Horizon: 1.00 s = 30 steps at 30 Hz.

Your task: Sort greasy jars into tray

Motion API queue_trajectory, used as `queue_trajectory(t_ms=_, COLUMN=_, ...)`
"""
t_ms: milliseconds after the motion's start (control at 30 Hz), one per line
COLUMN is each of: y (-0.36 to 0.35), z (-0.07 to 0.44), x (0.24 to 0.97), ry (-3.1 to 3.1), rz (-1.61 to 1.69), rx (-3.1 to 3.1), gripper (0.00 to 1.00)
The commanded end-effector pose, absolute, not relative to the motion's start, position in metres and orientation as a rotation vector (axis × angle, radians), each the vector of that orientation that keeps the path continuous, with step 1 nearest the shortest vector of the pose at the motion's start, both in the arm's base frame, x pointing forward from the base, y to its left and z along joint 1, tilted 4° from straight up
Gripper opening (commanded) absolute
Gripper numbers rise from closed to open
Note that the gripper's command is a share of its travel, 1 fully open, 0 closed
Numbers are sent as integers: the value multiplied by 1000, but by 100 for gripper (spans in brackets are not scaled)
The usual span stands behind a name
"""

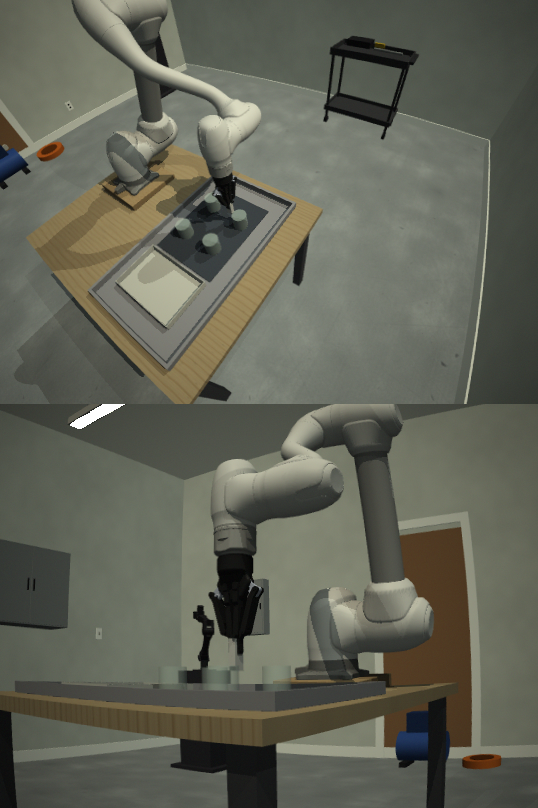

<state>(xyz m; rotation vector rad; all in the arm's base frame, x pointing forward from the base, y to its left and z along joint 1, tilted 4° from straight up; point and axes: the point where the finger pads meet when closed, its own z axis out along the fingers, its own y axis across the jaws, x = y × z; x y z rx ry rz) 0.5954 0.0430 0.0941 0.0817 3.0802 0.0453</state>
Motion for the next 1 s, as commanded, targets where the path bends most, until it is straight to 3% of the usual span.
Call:
queue_trajectory(t_ms=0, y=43, z=94, x=596, ry=3080, rz=46, rx=82, gripper=0)
queue_trajectory(t_ms=967, y=45, z=86, x=570, ry=3080, rz=46, rx=82, gripper=0)
